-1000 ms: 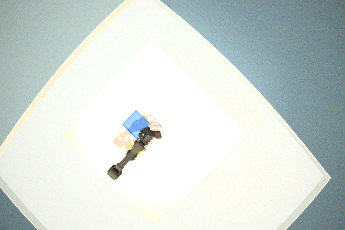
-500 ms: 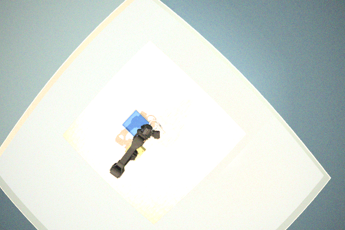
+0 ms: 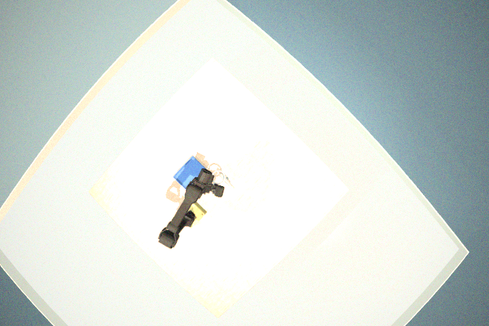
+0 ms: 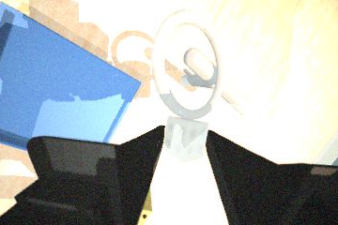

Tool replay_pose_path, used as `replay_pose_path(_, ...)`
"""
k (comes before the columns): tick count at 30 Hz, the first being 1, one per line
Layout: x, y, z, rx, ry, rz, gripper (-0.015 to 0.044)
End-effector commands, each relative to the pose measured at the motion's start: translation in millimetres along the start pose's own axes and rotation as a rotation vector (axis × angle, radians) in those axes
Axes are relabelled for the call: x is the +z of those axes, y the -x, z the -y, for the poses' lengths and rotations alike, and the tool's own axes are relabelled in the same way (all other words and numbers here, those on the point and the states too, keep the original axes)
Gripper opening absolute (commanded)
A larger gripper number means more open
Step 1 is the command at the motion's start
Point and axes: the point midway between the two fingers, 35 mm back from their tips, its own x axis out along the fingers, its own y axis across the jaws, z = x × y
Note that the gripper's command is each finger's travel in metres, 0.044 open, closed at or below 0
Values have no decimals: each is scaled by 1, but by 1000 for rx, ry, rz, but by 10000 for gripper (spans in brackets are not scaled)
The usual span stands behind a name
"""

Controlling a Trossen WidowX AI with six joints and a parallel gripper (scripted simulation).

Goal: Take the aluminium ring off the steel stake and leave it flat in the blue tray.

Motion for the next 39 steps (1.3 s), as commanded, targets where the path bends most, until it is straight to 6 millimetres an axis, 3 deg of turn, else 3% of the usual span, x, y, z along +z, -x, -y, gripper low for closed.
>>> replay_pose_path(1,-4,-3,-5,-15,-34,-58,0)
replay_pose_path(20,2,10,-17,-205,-259,-172,0)
replay_pose_path(39,15,29,-30,-438,-440,-151,0)
